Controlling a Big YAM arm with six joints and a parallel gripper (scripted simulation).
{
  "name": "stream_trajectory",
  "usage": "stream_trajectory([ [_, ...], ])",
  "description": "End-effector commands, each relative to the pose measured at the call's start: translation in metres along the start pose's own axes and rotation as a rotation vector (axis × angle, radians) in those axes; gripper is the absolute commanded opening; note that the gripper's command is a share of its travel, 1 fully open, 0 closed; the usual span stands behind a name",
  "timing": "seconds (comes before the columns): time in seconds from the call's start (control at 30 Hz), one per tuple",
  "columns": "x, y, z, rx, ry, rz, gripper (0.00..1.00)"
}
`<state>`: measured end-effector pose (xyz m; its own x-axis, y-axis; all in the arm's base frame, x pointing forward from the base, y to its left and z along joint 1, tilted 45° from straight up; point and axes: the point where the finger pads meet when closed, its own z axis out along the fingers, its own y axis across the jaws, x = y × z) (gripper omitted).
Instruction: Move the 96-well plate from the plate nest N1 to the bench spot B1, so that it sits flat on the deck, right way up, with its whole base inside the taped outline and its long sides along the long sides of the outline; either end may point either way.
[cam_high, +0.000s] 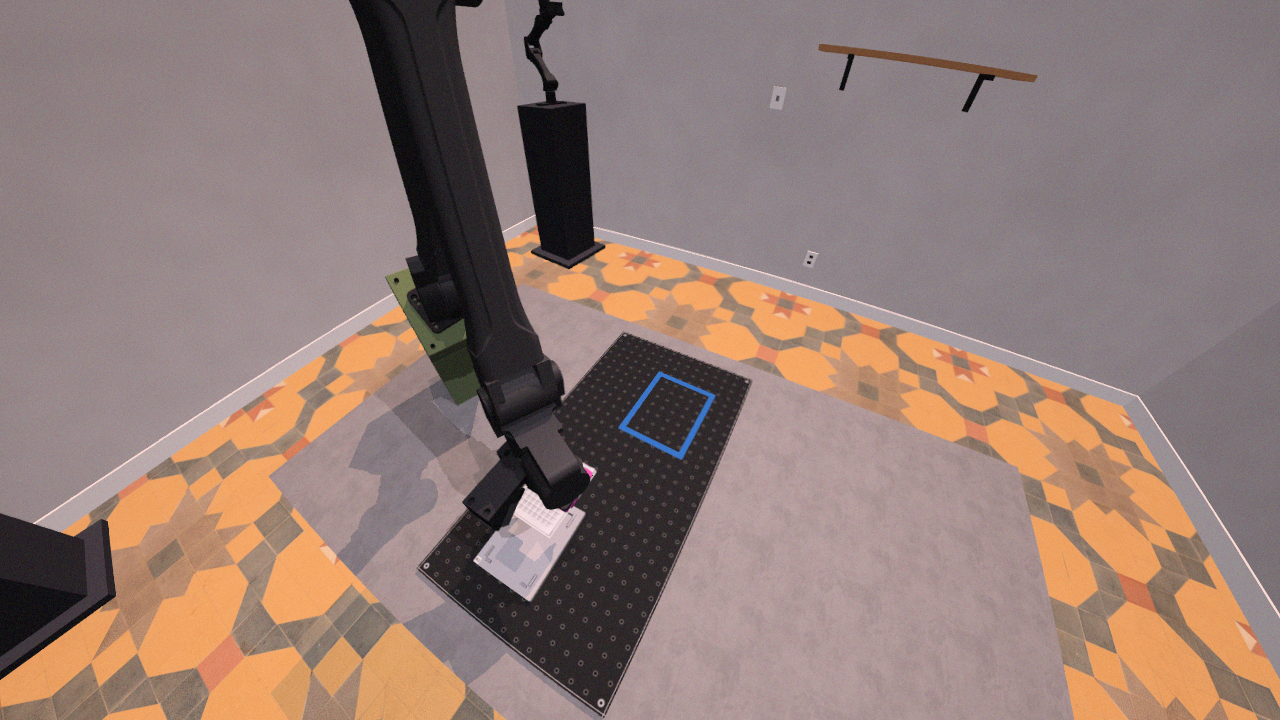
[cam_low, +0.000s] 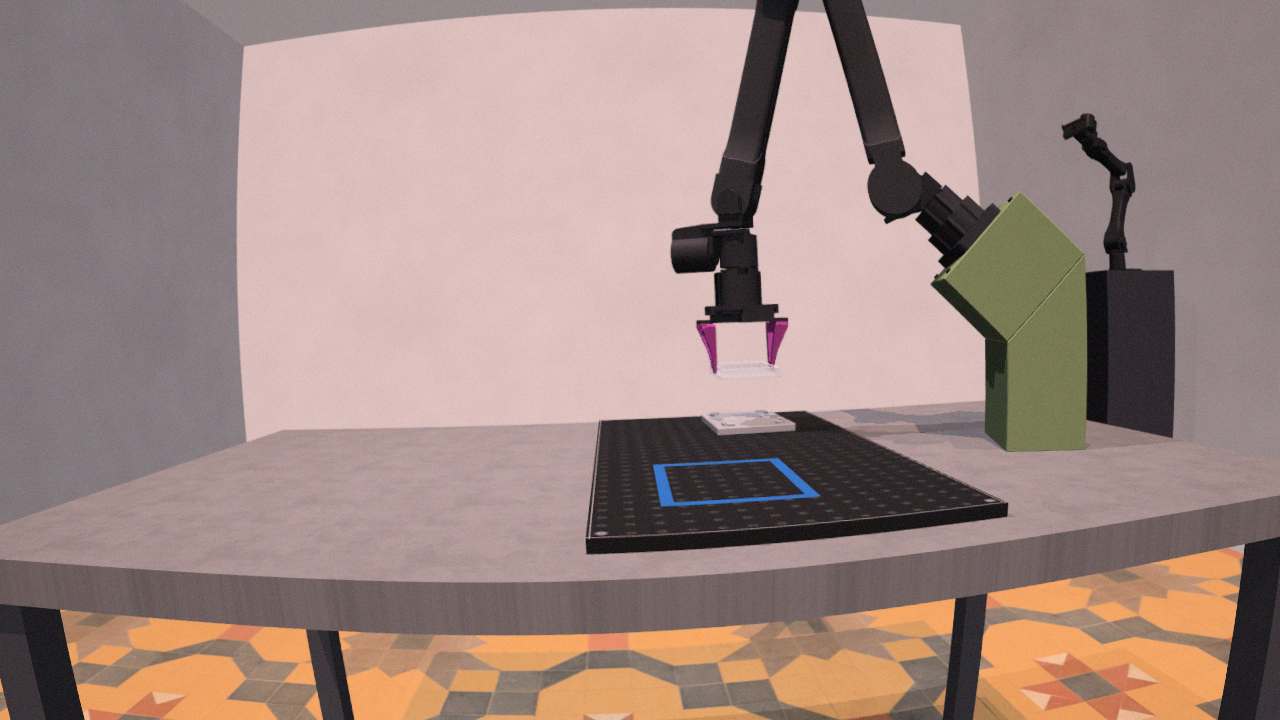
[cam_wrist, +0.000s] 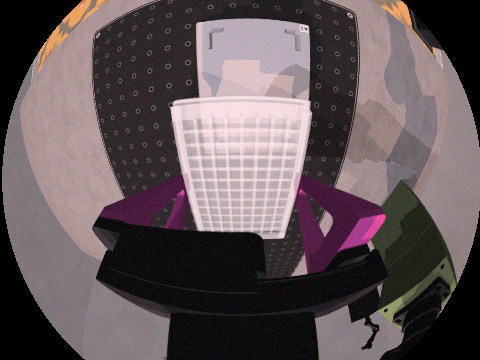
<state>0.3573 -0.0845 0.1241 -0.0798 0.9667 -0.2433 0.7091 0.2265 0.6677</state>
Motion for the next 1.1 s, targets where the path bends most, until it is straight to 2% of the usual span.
stream_trajectory([
  [0.0,0.01,0.011,-0.005,-0.033,-0.001,0.022,0.0],
  [0.27,0.03,0.015,-0.004,-0.032,0.002,0.024,0.0],
  [0.53,0.058,0.018,0.002,-0.008,0.01,0.023,0.0],
  [0.7,0.067,0.023,0.002,-0.017,0.009,0.024,0.0],
  [0.73,0.071,0.023,0.002,-0.007,0.011,0.023,0.0],
  [0.9,0.086,0.037,0.001,-0.032,0.007,0.027,0.0],
  [1.07,0.103,0.038,0.002,-0.024,0.01,0.026,0.0],
])
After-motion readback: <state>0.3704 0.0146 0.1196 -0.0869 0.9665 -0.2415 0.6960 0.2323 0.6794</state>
